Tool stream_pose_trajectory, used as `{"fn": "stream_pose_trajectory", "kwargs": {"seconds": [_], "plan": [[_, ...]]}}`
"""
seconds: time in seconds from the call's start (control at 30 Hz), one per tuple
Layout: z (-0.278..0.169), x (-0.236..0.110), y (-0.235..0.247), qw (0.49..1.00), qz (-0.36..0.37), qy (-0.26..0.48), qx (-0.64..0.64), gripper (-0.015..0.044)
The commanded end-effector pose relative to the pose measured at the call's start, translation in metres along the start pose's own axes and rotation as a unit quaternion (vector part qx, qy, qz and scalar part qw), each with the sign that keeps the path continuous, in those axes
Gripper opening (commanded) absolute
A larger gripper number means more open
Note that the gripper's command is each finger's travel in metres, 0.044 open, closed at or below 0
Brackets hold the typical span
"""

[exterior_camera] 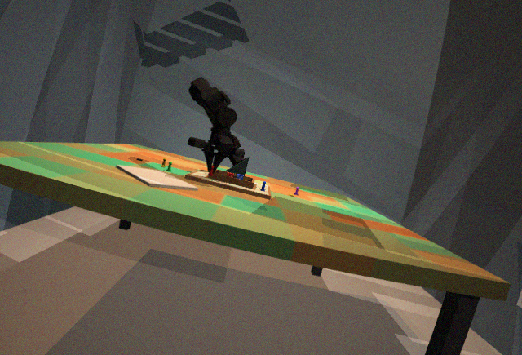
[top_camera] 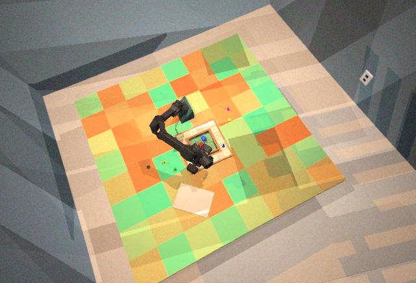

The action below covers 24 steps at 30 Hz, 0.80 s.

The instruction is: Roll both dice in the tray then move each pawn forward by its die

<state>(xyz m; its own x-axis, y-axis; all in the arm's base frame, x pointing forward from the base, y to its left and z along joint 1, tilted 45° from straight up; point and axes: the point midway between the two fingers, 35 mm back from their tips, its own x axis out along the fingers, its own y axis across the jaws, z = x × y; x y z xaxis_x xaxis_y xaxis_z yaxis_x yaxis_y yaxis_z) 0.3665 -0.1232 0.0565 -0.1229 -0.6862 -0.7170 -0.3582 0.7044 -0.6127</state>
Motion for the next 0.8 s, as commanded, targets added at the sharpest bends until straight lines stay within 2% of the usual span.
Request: {"fn": "stream_pose_trajectory", "kwargs": {"seconds": [0.0, 0.2, 0.7, 0.77], "plan": [[-0.001, 0.007, 0.0, 1.0, -0.001, 0.003, -0.002, 0.0], [-0.001, 0.016, 0.0, 1.0, -0.001, 0.003, -0.002, 0.0], [-0.001, 0.011, 0.0, 1.0, 0.0, 0.001, 0.0, 0.0394], [0.0, 0.0, 0.0, 1.0, 0.001, 0.001, 0.001, 0.044]]}}
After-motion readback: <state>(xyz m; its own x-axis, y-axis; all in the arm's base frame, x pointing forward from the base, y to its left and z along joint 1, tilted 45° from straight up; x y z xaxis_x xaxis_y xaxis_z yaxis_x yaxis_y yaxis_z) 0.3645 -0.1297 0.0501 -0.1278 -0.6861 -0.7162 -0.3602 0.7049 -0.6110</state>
